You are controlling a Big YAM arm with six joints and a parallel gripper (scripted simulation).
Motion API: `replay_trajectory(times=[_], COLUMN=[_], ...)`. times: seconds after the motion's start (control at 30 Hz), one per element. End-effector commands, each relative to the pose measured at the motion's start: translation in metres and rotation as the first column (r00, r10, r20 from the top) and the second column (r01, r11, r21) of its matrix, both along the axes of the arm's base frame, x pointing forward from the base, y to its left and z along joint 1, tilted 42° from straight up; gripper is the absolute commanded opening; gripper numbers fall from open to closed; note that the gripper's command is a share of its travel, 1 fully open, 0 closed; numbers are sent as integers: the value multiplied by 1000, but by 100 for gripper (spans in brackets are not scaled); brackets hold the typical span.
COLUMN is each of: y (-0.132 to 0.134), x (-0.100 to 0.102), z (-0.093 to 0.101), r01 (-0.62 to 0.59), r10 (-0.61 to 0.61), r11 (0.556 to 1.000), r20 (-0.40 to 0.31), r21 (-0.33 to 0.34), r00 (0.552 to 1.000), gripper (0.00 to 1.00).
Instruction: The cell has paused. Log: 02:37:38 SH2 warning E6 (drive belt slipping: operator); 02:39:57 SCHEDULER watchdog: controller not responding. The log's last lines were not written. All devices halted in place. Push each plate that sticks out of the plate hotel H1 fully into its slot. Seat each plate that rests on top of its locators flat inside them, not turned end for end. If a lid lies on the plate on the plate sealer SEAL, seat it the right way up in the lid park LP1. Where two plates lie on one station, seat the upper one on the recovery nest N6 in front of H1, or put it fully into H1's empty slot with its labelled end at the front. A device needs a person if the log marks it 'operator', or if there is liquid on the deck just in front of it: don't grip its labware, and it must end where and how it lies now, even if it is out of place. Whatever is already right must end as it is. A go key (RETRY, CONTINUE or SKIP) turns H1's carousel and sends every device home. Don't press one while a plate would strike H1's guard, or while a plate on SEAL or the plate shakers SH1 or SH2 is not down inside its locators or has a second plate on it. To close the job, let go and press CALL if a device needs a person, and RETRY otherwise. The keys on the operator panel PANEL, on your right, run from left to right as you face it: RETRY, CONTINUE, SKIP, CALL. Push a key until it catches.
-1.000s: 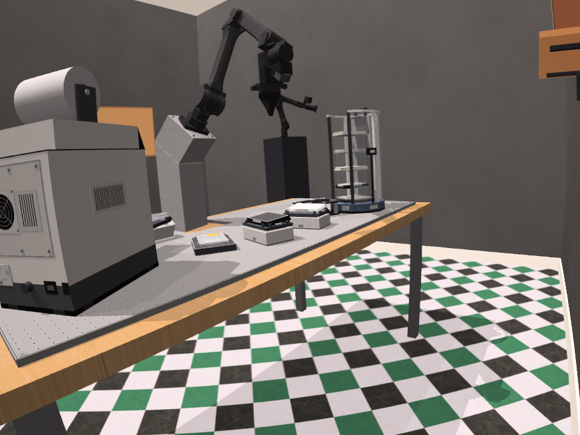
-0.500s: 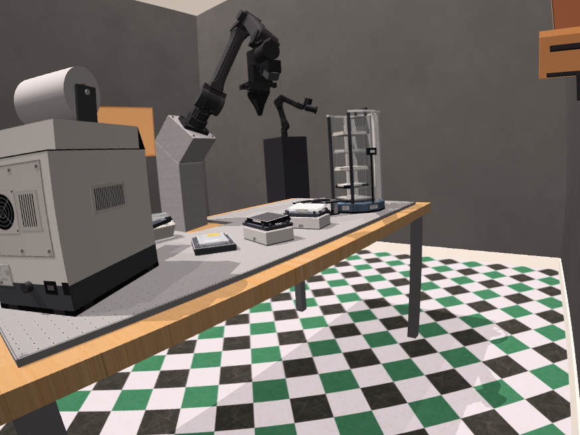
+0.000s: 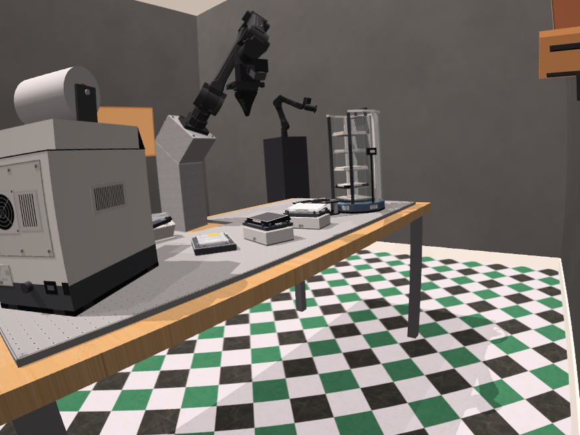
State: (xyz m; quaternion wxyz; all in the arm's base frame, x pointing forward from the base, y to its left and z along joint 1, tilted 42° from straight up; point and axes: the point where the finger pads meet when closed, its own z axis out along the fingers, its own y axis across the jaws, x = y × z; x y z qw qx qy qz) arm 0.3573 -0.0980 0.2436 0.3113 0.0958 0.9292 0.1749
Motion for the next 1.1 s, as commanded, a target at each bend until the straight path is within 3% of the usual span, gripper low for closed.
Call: replay_trajectory(times=[0.0, 0.07, 0.27, 0.37, 0.47, 0.5, 0.67, 1.07], y=[-19, -25, -36, -46, -47, -50, -64, -98], x=[7, 7, -8, -8, -12, -12, -16, -19], z=[17, 15, -17, -16, -9, -18, -32, -36], r01=[-12, -11, 157, 233, 254, 282, 285, 269], r10=[13, 12, -149, -218, -242, -262, -262, -254], r11=[999, 999, 980, 958, 951, 938, 936, 945], r20=[31, 31, -75, -101, -86, -118, -134, -102], r21=[-35, -35, 120, 170, 175, 200, 208, 187], r00=[999, 999, 986, 971, 966, 958, 956, 962], gripper=[0, 0, 0, 0, 0, 0, 0, 0])
